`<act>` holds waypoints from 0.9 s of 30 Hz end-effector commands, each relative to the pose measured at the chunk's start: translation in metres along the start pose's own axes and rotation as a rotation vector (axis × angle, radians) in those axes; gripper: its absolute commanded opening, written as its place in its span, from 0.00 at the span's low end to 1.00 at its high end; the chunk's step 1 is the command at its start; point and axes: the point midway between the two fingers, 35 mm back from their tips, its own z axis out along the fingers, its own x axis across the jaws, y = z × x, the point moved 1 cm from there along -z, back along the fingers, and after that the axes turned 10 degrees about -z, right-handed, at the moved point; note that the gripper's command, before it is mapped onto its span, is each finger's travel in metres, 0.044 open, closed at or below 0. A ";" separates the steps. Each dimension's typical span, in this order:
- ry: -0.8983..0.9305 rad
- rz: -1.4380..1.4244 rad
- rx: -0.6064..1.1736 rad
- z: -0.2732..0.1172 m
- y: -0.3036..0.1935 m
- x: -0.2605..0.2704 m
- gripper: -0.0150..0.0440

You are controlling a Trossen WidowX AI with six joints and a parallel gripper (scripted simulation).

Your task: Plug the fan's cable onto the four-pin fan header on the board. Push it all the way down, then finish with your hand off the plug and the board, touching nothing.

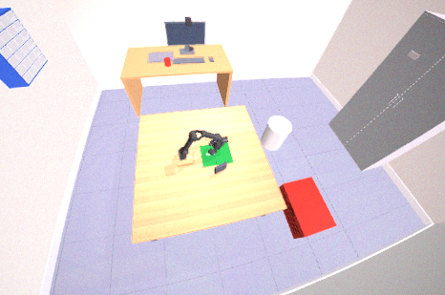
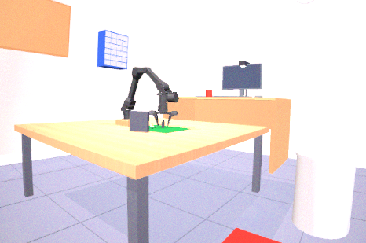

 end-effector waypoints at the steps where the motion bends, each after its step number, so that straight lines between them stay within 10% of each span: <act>1: 0.000 0.000 0.000 0.000 0.000 0.000 0.60; 9: 0.000 0.000 0.000 0.000 0.000 0.000 0.25; 27: -0.002 0.115 -0.004 -0.050 0.001 0.003 0.25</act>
